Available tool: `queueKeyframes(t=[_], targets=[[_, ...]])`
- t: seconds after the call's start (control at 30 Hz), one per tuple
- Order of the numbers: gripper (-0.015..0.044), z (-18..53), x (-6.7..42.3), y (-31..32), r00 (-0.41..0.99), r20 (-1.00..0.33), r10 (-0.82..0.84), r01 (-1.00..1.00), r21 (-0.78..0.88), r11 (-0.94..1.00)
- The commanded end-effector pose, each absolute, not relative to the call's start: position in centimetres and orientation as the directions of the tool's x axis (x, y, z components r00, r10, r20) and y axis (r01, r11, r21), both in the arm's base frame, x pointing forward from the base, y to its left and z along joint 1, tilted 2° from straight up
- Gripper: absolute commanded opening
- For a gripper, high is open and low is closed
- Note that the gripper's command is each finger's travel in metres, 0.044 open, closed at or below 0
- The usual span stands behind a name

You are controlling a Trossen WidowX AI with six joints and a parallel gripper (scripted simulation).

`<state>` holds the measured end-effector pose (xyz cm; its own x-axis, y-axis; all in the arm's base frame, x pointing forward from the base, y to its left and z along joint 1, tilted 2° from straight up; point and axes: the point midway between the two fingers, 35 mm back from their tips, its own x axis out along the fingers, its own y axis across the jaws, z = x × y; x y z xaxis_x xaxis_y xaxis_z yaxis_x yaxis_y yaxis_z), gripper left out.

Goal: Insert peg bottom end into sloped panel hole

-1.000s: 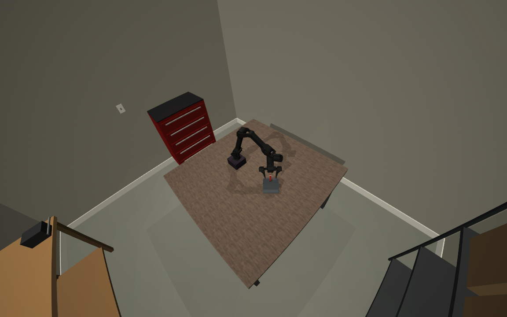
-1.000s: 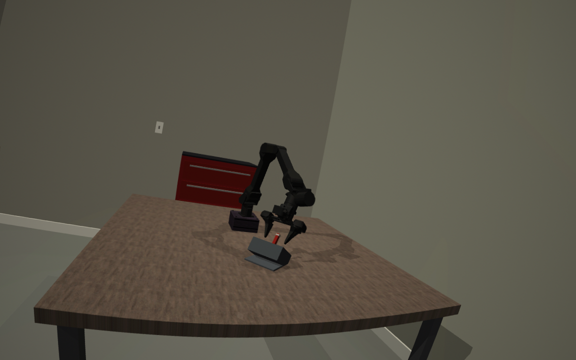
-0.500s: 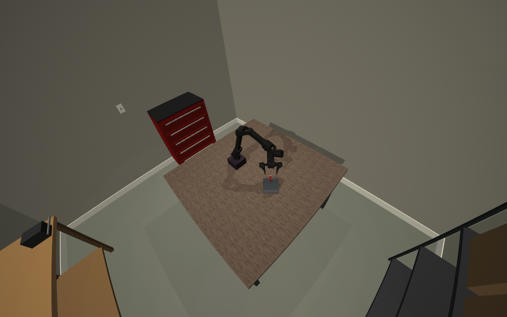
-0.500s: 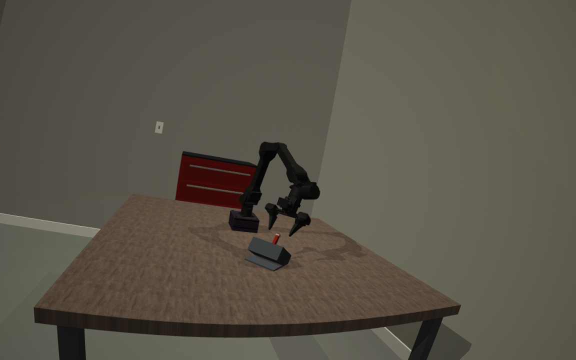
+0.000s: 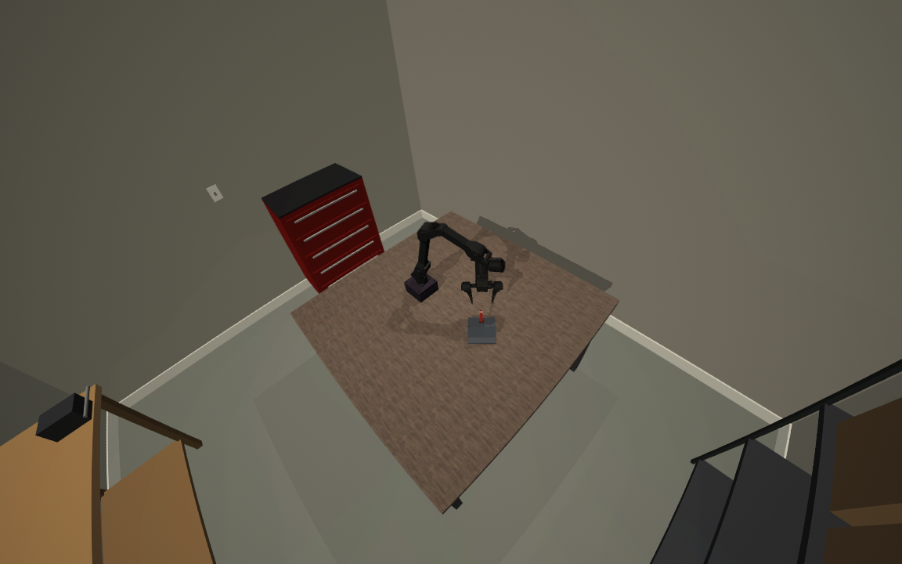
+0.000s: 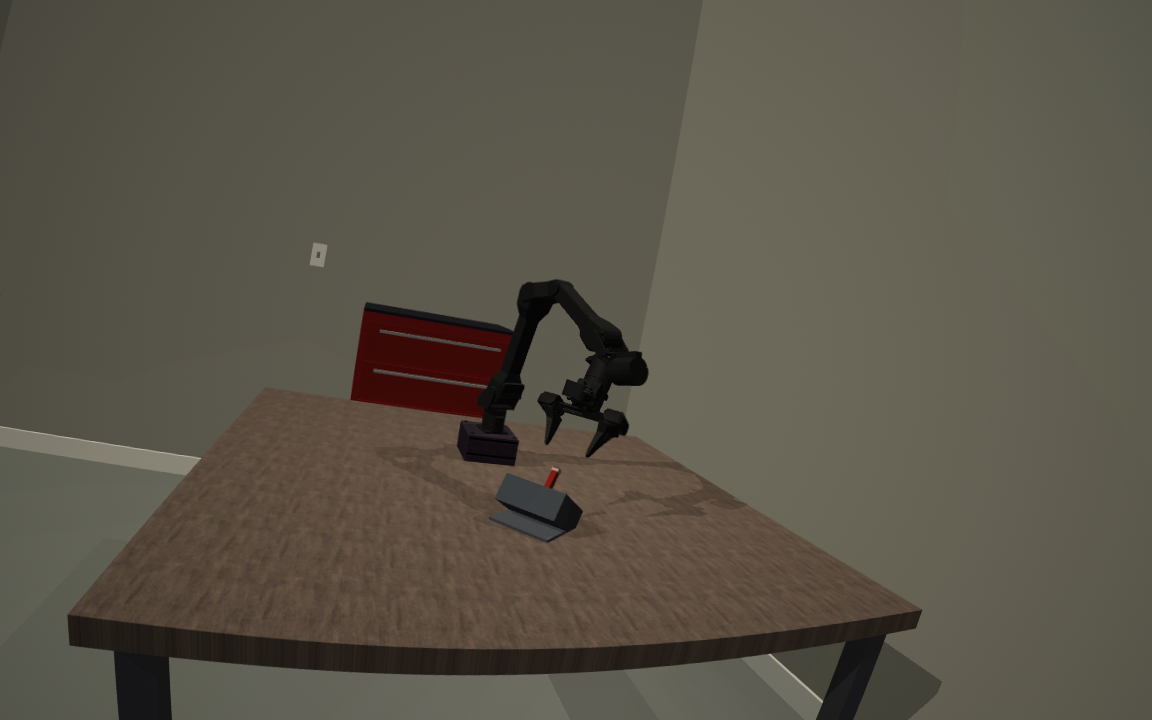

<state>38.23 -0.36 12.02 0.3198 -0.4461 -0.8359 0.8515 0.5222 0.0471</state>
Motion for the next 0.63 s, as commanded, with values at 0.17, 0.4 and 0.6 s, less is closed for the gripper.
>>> queueKeyframes(t=[0.17,0.4,0.6], targets=[[0.0440,13.5,37.7,0.4,0.320,-0.835,-0.448,0.853,0.048,0.520],[0.0440,14.4,37.3,1.0,0.320,-0.835,-0.448,0.853,0.047,0.520],[0.0440,14.4,37.3,1.0,0.320,-0.835,-0.448,0.853,0.047,0.520]])
